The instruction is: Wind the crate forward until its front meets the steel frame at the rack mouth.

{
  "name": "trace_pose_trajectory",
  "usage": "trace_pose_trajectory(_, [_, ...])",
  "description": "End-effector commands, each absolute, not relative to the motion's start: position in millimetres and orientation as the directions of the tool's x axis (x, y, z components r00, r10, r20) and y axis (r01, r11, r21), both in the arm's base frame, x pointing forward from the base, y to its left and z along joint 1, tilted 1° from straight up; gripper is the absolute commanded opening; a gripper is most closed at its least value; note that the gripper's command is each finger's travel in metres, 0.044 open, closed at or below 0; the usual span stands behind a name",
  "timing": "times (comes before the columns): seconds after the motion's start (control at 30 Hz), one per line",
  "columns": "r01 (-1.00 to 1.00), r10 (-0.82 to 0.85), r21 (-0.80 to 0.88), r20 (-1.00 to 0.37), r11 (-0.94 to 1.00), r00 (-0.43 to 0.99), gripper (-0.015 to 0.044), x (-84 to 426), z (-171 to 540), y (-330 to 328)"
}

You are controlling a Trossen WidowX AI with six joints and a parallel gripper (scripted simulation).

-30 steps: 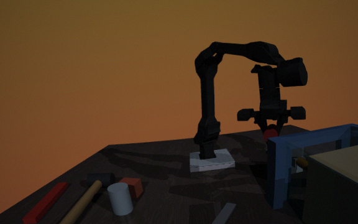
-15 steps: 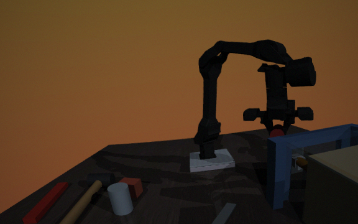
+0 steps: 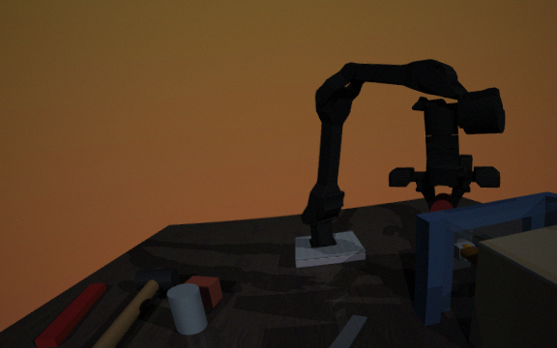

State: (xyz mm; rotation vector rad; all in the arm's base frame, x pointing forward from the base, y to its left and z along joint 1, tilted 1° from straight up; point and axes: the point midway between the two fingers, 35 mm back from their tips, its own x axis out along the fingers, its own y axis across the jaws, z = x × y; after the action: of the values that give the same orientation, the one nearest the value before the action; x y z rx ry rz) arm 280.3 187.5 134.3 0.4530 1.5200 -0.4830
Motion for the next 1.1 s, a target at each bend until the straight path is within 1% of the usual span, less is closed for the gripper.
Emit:
trace_pose_trajectory(0.0, [0.554, 0.020, 0.025, -1.000, 0.832, 0.015, 0.0000, 288.2, 133.9, 207.0])
trace_pose_trajectory(1.07, [0.554, 0.024, 0.028, -1.000, 0.832, 0.015, 0.0000, 293.0, 135.6, 255.2])
